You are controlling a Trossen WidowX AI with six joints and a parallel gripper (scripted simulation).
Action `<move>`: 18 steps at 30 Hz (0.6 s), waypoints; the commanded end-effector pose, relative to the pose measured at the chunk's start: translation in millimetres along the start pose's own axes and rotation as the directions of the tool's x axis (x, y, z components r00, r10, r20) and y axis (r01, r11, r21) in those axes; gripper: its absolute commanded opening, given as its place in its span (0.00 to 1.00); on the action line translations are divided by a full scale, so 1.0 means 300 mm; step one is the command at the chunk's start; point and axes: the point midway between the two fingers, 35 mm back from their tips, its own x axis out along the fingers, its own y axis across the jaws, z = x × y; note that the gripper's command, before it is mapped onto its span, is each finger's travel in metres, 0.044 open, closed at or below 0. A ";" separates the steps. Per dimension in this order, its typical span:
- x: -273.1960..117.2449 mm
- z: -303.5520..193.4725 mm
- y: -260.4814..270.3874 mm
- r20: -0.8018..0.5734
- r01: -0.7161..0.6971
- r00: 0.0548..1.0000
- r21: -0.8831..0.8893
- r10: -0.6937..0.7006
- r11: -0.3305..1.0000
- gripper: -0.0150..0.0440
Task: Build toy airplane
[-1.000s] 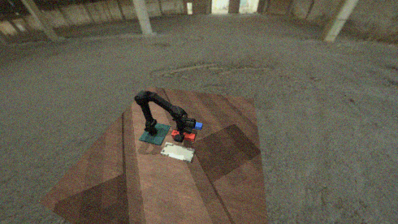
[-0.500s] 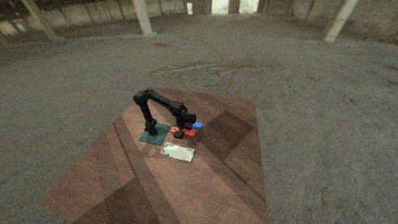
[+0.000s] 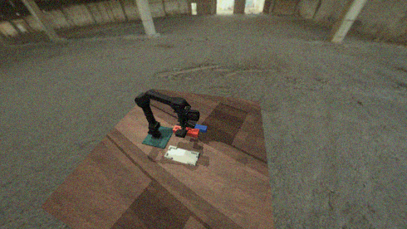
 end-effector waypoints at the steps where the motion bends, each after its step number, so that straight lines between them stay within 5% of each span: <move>1: -0.050 -0.009 -0.001 0.004 0.004 1.000 -0.004 -0.004 1.000 0.25; 18: -0.017 -0.006 -0.099 0.004 0.008 1.000 0.009 -0.008 1.000 0.25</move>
